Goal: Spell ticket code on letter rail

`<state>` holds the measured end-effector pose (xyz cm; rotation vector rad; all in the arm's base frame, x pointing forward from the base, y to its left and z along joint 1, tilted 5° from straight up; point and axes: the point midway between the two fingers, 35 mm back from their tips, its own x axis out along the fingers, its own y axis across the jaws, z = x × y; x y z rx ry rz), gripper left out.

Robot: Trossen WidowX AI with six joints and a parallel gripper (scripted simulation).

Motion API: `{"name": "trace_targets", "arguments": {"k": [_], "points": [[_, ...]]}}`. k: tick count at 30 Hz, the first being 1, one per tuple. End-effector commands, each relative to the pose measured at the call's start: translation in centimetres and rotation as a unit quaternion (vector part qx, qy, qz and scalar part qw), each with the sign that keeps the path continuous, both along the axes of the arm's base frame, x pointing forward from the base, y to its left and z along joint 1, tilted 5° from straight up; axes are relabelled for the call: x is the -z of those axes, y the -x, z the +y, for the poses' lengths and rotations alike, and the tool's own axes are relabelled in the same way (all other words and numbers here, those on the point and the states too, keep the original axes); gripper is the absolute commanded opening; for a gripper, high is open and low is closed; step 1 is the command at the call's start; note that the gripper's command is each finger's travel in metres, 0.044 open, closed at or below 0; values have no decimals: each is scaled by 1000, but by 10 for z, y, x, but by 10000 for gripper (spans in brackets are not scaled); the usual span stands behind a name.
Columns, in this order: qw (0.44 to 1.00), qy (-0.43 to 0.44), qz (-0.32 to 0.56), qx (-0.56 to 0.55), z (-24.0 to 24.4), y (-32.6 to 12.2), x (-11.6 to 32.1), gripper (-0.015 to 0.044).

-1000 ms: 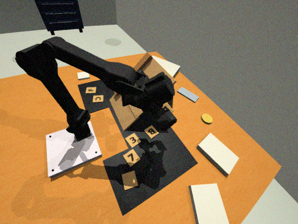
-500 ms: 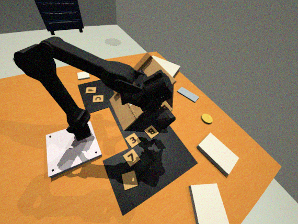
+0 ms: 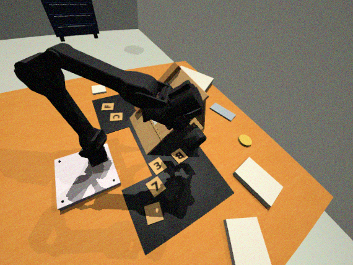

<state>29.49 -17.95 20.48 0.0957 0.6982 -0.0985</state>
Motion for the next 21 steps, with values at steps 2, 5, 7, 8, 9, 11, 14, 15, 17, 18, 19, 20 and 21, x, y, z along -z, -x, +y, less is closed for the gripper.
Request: {"name": "trace_targets", "arguments": {"k": [2,5,7,8,9,11,14,15,17,18,19,20,21], "points": [[1000,0,1,3,2,0,0,0],[1000,0,1,3,4,0,0,0],[1000,0,1,3,5,-1,0,0],[1000,0,1,3,5,-1,0,0],[1000,0,1,3,6,-1,0,0],[1000,0,1,3,7,-1,0,0],[1000,0,1,3,8,-1,0,0],[1000,0,1,3,9,-1,0,0],[1000,0,1,3,10,-1,0,0],[1000,0,1,3,10,-1,0,0],[1000,0,1,3,11,-1,-1,0],[1000,0,1,3,11,-1,-1,0],[1000,0,0,3,12,-1,-1,0]]}}
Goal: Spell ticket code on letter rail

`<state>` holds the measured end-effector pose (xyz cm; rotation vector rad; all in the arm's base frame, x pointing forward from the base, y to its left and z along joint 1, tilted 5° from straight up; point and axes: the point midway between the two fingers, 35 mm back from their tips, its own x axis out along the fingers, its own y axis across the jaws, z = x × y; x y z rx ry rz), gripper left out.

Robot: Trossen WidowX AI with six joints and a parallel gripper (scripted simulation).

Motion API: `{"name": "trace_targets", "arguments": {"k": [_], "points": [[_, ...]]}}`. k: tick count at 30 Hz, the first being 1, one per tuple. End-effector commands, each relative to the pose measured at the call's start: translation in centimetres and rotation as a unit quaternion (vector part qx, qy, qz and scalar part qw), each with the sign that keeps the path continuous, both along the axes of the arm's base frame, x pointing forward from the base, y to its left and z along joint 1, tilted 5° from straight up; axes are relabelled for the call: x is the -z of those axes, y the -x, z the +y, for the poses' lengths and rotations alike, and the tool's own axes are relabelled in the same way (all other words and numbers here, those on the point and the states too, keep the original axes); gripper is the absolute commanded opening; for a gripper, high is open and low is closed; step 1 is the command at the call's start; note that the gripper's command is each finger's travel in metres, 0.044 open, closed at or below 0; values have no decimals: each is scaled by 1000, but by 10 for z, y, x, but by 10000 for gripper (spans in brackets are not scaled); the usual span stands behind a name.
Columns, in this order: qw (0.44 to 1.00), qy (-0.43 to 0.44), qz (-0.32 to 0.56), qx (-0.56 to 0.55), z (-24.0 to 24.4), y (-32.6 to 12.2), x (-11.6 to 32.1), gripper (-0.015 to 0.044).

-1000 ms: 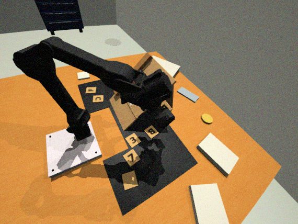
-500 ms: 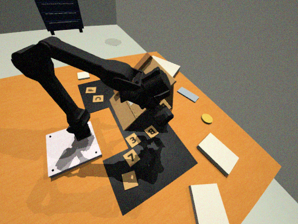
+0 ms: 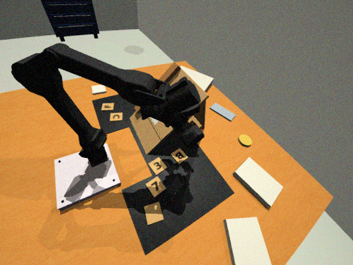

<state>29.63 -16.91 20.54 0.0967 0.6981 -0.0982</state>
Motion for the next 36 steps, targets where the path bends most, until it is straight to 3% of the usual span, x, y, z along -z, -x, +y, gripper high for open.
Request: {"name": "trace_targets", "arguments": {"k": [1,36], "points": [[1000,0,1,3,2,0,0,0],[1000,0,0,3,19,-2,-1,0]]}}
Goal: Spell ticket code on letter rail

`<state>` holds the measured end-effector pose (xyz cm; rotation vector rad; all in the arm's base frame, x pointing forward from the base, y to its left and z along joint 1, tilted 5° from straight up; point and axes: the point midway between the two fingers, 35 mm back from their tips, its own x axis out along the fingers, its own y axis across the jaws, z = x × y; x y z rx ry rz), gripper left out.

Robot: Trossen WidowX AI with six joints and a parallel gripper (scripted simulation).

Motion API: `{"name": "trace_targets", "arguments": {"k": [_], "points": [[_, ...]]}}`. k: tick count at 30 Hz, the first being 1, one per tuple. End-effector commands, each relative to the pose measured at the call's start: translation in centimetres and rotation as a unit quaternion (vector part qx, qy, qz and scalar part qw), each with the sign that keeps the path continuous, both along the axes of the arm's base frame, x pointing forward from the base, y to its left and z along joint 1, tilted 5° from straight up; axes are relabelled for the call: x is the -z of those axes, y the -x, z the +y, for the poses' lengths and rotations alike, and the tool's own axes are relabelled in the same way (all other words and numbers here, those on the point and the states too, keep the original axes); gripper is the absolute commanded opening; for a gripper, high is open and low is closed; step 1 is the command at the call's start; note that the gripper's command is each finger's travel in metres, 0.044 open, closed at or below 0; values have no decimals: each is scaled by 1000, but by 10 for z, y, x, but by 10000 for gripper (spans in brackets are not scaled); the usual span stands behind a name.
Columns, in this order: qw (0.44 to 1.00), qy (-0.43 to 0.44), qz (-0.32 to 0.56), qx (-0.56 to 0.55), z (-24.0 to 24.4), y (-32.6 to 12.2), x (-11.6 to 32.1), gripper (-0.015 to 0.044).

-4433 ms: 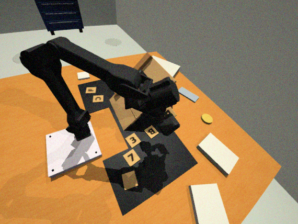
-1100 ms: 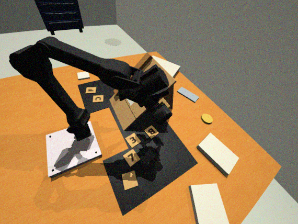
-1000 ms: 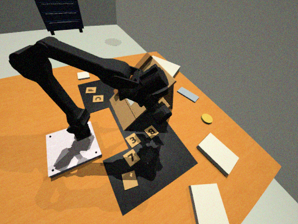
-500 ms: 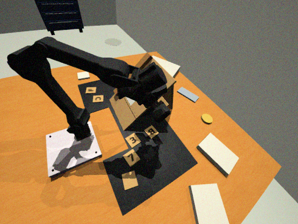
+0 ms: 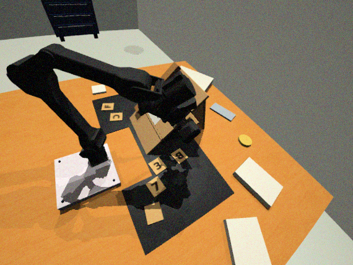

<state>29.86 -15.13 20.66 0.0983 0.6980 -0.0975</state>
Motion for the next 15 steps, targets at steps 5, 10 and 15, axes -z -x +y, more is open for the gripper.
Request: {"name": "trace_targets", "arguments": {"k": [5,10,15], "points": [[1000,0,0,3,4,0,0,0],[1000,0,0,3,6,-1,0,0],[1000,0,0,3,9,-1,0,0]]}}
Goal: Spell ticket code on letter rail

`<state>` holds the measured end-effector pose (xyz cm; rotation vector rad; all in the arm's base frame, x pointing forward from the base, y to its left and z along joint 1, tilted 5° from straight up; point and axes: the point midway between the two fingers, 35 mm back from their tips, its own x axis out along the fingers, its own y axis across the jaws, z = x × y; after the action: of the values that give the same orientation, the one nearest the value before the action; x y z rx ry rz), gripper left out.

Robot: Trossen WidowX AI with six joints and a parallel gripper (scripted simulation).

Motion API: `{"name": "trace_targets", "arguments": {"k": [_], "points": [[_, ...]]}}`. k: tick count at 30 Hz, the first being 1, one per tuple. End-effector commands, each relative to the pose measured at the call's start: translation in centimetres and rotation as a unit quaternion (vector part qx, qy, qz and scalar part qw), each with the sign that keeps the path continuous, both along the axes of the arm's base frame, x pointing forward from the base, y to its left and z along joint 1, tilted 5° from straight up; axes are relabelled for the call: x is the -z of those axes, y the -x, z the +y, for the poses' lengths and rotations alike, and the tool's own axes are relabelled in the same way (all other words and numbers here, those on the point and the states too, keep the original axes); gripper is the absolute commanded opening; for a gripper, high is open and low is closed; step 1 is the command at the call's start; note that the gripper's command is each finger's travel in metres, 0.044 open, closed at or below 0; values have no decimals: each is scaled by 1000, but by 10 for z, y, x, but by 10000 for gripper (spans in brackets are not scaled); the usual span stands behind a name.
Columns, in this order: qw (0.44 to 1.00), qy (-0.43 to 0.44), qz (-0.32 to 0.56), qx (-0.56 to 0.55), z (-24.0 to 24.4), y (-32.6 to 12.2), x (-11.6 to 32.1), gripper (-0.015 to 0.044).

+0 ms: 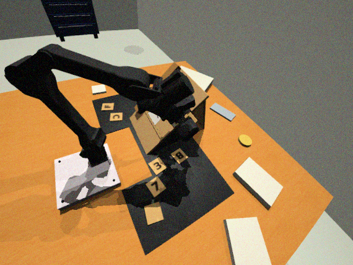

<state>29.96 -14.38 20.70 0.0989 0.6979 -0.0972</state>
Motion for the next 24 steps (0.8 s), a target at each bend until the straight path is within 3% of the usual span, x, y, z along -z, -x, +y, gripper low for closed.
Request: {"name": "trace_targets", "arguments": {"k": [1,24], "points": [[1000,0,0,3,2,0,0,0],[1000,0,0,3,13,-2,-1,0]]}}
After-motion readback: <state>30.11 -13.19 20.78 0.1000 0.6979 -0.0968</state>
